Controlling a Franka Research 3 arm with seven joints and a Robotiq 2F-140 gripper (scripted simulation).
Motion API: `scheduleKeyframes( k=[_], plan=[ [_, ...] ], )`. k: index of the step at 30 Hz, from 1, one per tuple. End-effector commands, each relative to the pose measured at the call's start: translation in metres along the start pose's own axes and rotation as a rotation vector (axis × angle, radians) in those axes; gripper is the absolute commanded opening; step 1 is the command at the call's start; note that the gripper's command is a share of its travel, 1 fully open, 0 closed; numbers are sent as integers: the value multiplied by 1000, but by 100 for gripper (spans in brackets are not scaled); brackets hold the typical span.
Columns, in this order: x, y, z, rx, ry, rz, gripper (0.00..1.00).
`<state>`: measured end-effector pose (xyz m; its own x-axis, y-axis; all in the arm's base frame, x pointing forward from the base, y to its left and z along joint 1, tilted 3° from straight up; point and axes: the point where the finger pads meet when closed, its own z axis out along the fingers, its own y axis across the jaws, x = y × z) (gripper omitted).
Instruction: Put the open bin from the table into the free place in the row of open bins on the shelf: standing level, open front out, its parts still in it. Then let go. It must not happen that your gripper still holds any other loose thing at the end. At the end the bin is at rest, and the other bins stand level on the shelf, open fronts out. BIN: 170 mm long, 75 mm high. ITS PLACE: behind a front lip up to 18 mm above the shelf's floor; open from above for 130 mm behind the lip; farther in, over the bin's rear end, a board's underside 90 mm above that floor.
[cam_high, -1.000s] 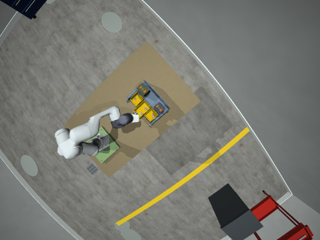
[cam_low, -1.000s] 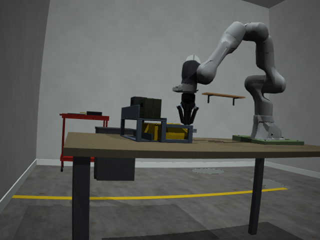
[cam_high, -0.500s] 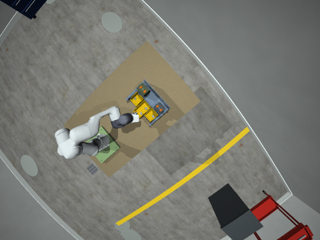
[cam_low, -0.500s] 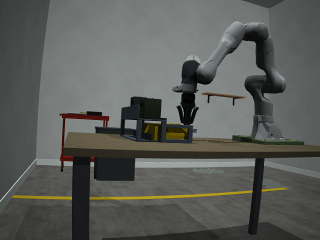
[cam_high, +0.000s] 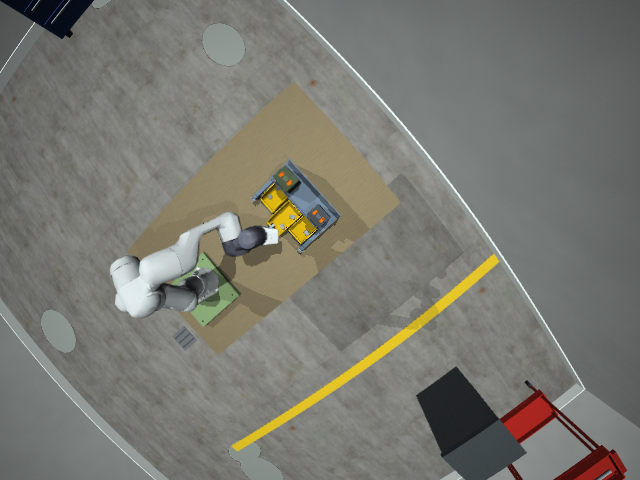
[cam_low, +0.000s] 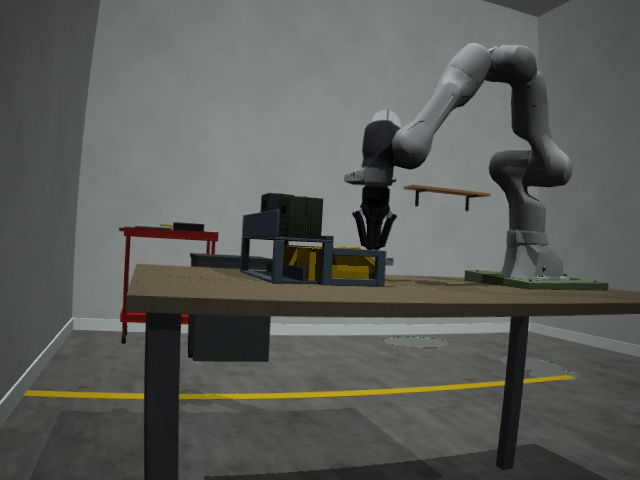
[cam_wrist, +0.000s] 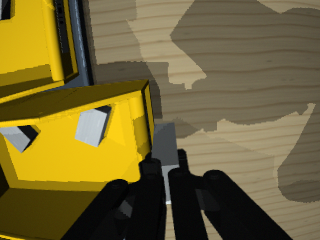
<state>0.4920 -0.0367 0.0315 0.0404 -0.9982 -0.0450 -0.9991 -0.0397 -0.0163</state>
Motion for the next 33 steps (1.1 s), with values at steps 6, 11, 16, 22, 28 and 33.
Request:
scheduleKeyframes(
  k=[6, 11, 16, 22, 28, 33],
  plan=[
    [-1, -1, 0, -2, -3, -1, 0],
    [-1, -3, 0, -2, -3, -1, 0],
    [-1, -6, 1, -2, -3, -1, 0],
    [-1, -8, 1, -2, -3, -1, 0],
    [-1, -11, 1, -2, -3, -1, 0],
    [-1, -14, 1, -2, -3, -1, 0]
  ],
)
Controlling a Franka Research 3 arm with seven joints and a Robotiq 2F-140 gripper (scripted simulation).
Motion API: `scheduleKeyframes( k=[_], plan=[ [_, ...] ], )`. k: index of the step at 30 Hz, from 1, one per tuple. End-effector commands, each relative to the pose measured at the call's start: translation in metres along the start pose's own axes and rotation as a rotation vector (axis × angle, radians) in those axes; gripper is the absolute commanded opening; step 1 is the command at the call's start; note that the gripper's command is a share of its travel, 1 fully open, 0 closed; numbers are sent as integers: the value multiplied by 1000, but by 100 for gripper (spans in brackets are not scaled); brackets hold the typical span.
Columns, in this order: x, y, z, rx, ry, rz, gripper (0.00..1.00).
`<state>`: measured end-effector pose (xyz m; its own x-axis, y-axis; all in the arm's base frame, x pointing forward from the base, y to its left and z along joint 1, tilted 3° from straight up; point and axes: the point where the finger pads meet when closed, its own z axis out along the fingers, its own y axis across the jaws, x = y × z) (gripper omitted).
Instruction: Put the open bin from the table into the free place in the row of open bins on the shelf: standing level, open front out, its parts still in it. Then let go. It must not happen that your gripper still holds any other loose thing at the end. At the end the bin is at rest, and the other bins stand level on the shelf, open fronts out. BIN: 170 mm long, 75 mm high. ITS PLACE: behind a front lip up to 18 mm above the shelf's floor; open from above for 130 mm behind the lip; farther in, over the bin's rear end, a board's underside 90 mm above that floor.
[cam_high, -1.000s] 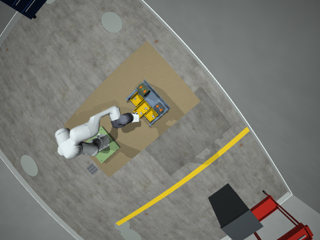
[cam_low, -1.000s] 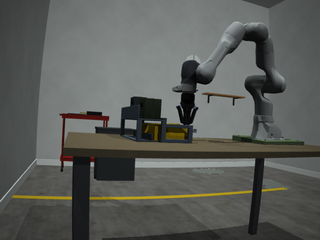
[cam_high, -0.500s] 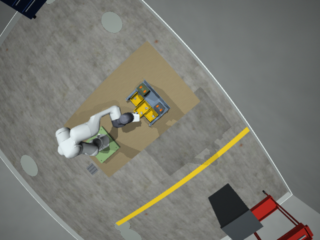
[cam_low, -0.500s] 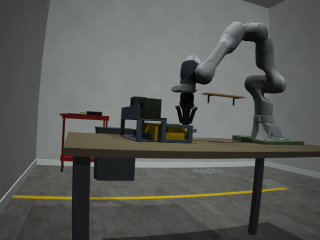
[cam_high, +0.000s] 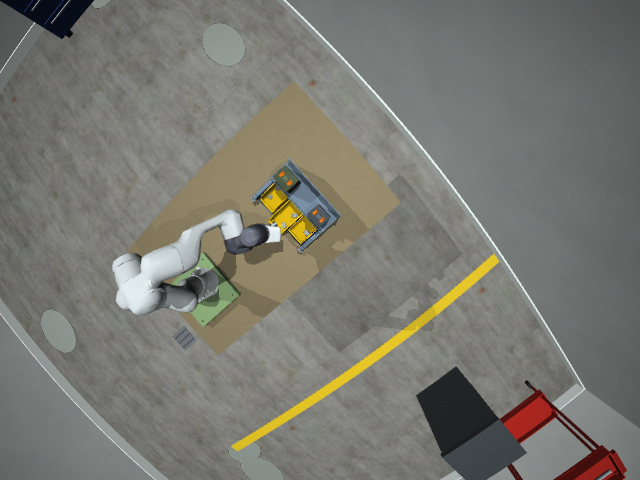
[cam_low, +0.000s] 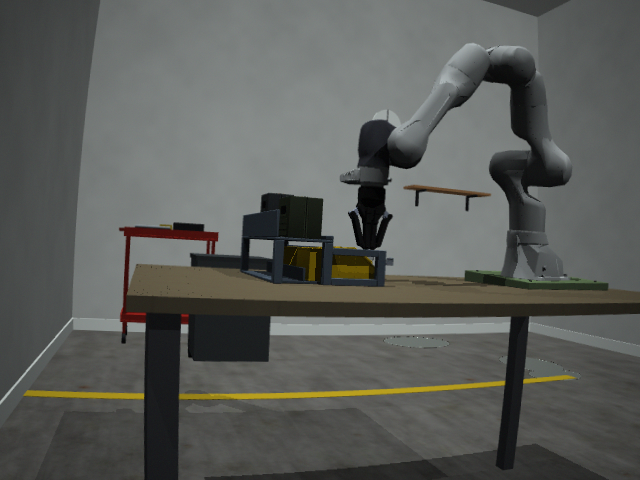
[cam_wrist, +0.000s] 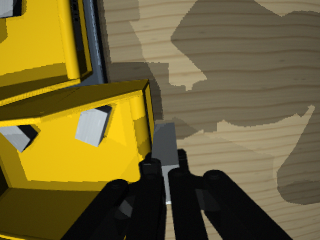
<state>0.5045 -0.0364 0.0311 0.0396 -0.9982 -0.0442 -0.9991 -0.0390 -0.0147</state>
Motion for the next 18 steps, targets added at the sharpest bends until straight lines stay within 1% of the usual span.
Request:
scheduleKeyframes(
  k=[1, 18],
  plan=[
    [-1, -2, 0, -1, -4, -2, 0],
    [-1, -13, 0, -1, -4, -2, 0]
  ],
)
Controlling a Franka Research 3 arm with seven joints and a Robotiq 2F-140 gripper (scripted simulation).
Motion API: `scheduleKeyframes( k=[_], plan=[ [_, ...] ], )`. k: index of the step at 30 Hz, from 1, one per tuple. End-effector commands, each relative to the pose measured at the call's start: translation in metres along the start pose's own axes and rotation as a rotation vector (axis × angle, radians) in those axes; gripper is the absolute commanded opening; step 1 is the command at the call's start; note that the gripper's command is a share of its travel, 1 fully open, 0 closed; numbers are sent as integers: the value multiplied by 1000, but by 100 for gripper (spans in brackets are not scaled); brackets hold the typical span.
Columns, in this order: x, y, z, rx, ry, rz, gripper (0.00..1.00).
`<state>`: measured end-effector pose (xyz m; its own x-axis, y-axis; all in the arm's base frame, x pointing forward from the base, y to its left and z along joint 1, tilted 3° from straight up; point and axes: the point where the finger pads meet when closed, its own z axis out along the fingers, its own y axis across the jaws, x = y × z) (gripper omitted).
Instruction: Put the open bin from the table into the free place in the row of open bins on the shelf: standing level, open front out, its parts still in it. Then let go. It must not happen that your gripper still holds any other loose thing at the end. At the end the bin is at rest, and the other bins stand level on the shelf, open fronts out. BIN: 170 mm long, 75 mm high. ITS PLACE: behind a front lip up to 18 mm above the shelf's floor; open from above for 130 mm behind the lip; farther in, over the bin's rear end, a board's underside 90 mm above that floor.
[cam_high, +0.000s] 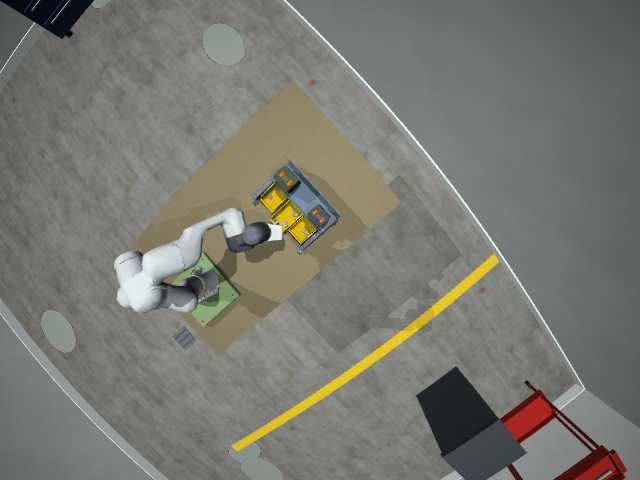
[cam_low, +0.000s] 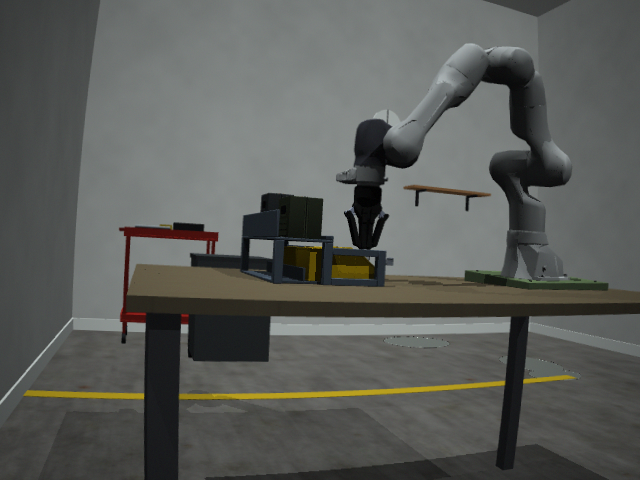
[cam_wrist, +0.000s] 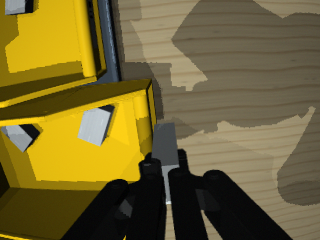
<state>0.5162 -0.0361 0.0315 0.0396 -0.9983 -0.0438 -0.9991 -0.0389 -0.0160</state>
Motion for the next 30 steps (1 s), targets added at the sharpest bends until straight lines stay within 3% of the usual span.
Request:
scheduleKeyframes(
  k=[1, 30],
  plan=[
    [-1, -2, 0, -2, -4, -2, 0],
    [-1, -20, 0, -2, -4, -2, 0]
  ],
)
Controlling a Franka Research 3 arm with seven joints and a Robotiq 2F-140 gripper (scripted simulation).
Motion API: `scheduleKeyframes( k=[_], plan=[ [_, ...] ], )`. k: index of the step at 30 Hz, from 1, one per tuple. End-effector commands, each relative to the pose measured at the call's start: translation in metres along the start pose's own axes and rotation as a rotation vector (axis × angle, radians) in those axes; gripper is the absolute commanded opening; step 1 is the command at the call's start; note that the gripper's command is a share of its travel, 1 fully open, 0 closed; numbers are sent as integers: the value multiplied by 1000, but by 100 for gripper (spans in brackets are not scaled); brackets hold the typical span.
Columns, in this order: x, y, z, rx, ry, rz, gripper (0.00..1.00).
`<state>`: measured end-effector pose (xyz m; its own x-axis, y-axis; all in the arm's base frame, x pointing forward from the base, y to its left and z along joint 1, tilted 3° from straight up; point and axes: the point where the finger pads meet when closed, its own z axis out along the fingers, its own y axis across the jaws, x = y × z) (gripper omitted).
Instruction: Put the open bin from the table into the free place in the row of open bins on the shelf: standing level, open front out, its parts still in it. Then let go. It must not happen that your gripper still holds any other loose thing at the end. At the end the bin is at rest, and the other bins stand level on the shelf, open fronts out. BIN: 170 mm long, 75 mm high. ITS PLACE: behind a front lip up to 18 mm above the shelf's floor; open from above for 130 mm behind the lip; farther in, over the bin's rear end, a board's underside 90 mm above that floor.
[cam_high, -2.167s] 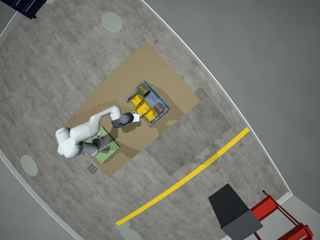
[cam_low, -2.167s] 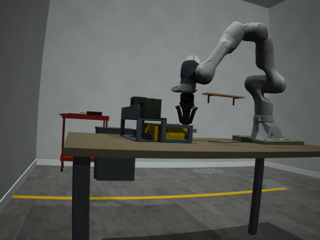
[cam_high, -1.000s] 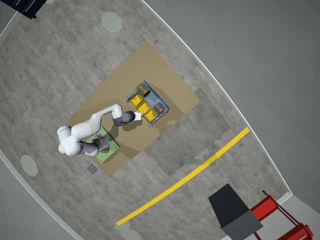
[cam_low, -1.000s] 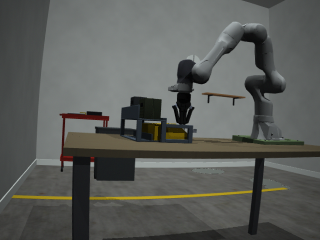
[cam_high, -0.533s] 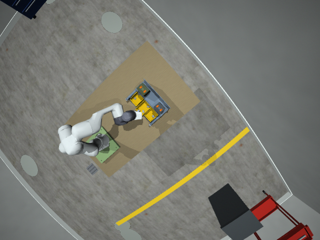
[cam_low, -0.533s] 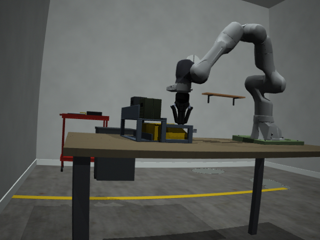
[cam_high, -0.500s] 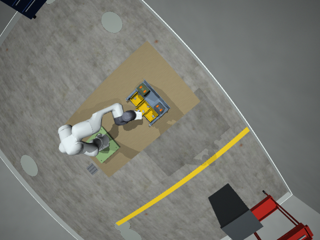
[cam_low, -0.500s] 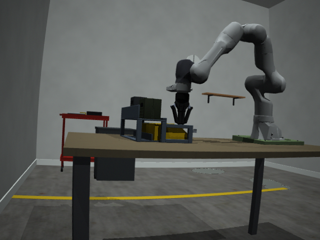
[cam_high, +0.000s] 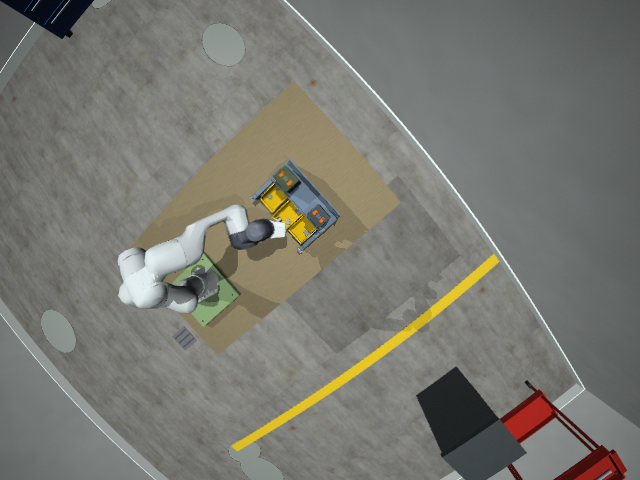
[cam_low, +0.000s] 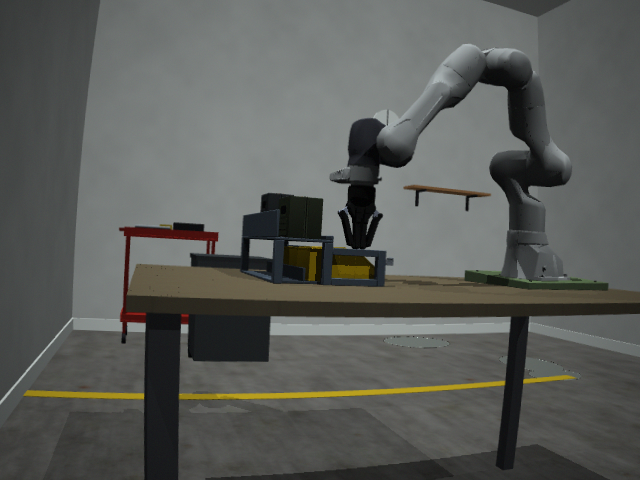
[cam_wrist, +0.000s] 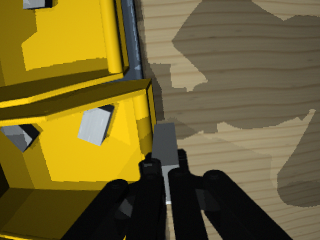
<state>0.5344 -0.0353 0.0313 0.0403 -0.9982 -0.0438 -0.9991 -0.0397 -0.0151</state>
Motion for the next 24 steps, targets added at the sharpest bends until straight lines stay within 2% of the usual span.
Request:
scheduleKeyframes(
  k=[1, 24],
  plan=[
    [-1, -2, 0, -1, -4, -2, 0],
    [-1, -12, 0, -1, -4, -2, 0]
  ],
)
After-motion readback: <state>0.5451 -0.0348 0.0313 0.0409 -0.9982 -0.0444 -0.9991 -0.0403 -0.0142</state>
